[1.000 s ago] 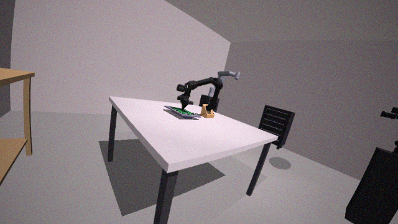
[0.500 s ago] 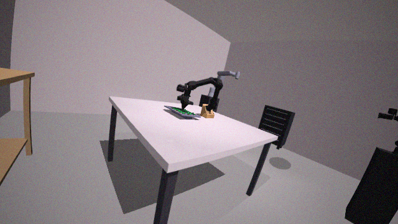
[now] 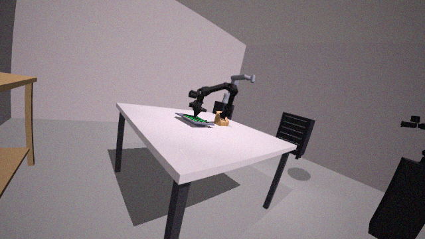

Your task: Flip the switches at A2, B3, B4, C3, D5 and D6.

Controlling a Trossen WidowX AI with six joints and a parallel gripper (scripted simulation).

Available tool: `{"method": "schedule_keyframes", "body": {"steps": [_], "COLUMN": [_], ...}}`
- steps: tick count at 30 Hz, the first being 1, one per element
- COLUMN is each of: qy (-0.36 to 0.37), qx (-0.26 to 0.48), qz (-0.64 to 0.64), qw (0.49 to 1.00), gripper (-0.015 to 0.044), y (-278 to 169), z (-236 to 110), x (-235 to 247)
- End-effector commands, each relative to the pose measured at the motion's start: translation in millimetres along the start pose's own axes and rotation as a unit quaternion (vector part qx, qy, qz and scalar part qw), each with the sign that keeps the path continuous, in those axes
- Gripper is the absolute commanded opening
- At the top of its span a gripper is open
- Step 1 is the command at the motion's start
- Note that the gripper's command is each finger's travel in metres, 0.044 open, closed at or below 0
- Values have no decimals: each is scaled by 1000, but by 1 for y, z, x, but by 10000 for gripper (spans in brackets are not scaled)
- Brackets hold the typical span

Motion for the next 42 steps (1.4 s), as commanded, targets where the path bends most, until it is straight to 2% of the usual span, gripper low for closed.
{"method": "schedule_keyframes", "body": {"steps": [1,13,15,18,20,32,36,42], "qy": [2,2,-1,-1,0,1,1,1], "qx": [-1,-1,2,10,13,13,25,26], "qz": [1,1,-1,1,1,2,1,1], "qw": [1000,1000,1000,1000,1000,1000,1000,1000], "gripper": [0,0,0,0,0,0,0,0], "y": [0,0,2,6,5,-16,-14,-14], "z": [1,3,-8,-51,-62,-62,-30,-27], "x": [0,0,0,-1,0,31,31,31]}}
Point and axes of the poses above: the point midway between the two fingers, 35 mm back from their tips, its own z axis out along the fingers, its own x axis across the jaws, y = z × x, the point moved 10 cm from there along -z, back along the fingers, and after that the axes turned 1 degree about z, right-handed, at the moved point
